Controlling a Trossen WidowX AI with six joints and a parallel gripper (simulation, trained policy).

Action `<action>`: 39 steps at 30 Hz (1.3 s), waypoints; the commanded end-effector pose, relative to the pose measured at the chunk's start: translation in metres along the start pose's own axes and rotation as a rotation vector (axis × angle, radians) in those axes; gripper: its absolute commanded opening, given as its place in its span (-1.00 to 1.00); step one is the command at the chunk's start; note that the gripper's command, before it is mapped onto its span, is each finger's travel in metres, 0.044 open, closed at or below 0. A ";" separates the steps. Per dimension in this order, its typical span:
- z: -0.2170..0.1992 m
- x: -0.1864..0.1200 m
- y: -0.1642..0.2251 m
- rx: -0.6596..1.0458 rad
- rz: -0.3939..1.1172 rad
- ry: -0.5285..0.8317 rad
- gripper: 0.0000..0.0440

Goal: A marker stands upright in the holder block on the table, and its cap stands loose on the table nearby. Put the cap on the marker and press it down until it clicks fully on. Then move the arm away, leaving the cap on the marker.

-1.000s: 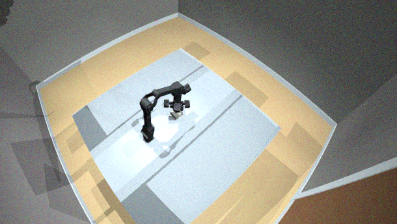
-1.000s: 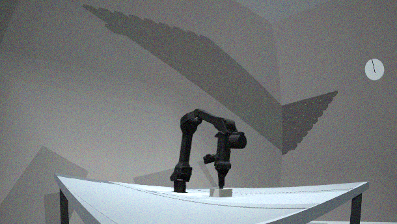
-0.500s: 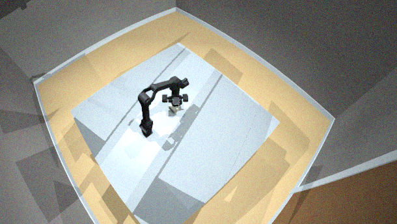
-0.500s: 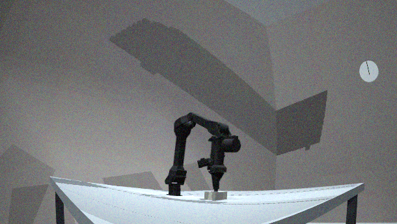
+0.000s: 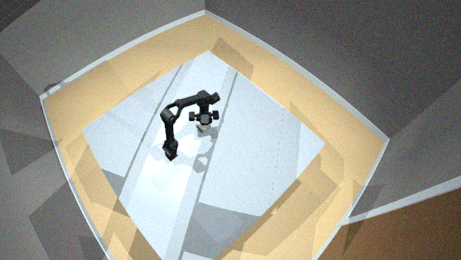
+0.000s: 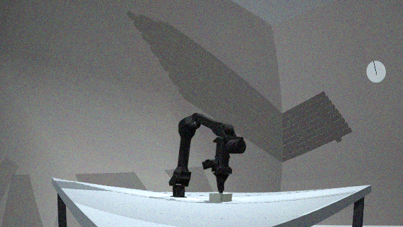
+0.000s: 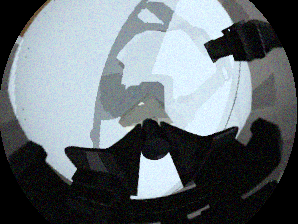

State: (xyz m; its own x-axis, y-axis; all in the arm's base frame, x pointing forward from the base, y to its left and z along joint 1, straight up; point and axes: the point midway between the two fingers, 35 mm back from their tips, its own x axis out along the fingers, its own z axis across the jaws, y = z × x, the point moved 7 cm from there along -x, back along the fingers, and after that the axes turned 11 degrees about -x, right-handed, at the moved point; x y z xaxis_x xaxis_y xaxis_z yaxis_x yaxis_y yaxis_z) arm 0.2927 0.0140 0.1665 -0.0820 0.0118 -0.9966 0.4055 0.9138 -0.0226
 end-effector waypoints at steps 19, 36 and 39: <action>-0.011 0.007 -0.014 -0.051 -0.040 0.014 0.64; -0.017 -0.037 -0.017 -0.066 0.003 -0.110 1.00; -0.019 -0.044 -0.018 -0.069 0.009 -0.124 1.00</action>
State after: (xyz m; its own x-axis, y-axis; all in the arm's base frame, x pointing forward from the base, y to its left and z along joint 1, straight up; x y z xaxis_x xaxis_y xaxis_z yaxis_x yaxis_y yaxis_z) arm 0.2735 0.0055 0.2048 0.0201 -0.0228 -0.9995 0.3470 0.9378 -0.0144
